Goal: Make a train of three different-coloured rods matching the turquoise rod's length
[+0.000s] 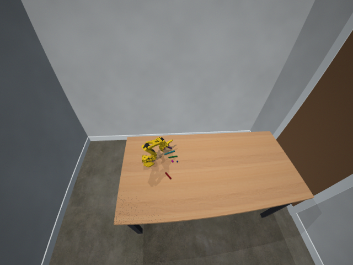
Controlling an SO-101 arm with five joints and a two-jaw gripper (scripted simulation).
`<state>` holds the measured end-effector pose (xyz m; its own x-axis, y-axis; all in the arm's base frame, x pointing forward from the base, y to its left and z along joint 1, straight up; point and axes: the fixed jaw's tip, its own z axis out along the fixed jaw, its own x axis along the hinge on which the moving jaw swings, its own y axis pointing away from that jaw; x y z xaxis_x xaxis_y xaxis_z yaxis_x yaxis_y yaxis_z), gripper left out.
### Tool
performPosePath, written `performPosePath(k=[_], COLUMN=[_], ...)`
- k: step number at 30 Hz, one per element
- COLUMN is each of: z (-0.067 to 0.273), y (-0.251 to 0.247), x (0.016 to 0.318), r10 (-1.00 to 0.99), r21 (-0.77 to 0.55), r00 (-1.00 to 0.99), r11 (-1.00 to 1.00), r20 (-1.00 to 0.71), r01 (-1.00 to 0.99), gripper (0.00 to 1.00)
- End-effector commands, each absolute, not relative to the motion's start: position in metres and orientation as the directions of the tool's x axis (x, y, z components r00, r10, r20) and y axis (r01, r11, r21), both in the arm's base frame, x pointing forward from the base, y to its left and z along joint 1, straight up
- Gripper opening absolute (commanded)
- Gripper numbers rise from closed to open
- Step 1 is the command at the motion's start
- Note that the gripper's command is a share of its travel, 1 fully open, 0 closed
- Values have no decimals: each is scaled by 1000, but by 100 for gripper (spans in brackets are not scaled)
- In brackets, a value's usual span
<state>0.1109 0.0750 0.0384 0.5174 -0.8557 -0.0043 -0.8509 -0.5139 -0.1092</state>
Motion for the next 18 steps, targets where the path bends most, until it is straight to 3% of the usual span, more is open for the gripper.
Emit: performPosePath(k=[1,9,10,18], z=[48,52,42,48], y=[80,82,77,81], x=[118,121,113,120], r10=[-851,-846,-851,-856], r21=[-171,-192,-131,-182], r00=[526,533,526,516], r11=[-517,-522,-520,-506], r20=[-7,-7,-6,-10], r01=[-839,-831,-844,-843], gripper=[100,100,100,100])
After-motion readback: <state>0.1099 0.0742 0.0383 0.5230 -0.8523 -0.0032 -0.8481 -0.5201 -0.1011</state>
